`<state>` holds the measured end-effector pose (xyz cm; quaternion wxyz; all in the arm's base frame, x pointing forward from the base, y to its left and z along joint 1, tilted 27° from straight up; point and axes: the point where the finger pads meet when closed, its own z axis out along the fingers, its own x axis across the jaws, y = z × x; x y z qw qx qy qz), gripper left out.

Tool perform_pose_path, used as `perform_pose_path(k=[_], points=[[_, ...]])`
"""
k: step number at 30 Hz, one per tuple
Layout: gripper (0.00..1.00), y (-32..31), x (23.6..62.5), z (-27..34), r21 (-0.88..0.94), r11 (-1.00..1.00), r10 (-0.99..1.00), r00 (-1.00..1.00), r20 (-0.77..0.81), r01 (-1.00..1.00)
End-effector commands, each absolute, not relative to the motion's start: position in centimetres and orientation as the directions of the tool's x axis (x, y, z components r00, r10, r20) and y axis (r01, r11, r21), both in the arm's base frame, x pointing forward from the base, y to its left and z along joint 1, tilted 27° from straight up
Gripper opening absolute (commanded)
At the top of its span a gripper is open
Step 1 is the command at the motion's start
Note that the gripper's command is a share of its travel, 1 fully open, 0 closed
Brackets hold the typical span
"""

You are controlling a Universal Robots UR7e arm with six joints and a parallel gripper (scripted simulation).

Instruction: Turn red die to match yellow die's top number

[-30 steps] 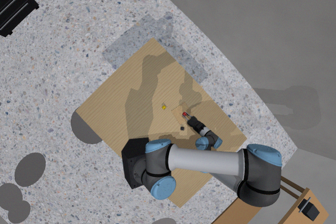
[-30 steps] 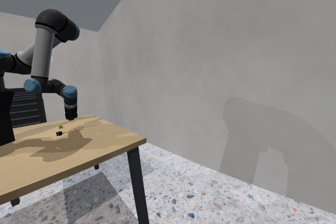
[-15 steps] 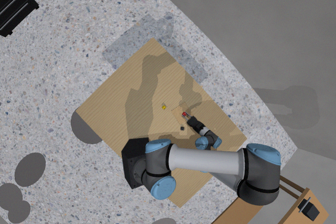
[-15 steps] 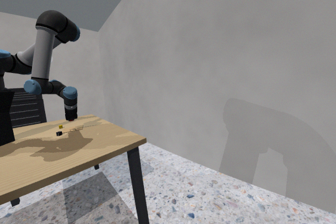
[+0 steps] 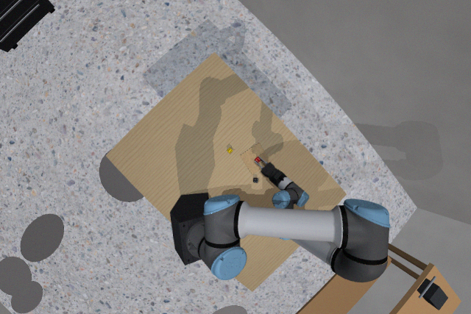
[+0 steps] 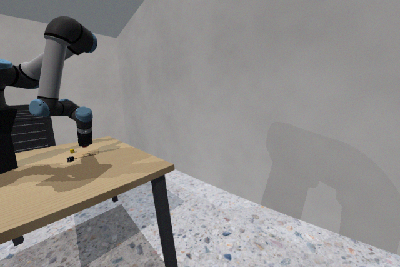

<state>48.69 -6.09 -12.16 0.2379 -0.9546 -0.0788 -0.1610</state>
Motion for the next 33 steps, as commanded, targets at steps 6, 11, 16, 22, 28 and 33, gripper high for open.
perform_pose_path(k=[6, 11, 16, 22, 28, 33], points=[[0.49, -6.7, 49.5, -13.8, -0.427, -0.875, 0.074, 0.935, 0.348, 0.228], [0.49, -6.9, 49.8, -14.4, -0.427, -0.875, 0.074, 0.935, 0.348, 0.228], [0.49, -7.0, 49.9, -14.8, -0.427, -0.875, 0.074, 0.935, 0.348, 0.228], [0.49, -7.1, 50.1, -15.3, -0.427, -0.875, 0.074, 0.935, 0.348, 0.228], [0.49, -7.2, 50.2, -15.5, -0.427, -0.875, 0.074, 0.935, 0.348, 0.228], [0.49, -7.2, 50.2, -15.6, -0.427, -0.875, 0.074, 0.935, 0.348, 0.228]])
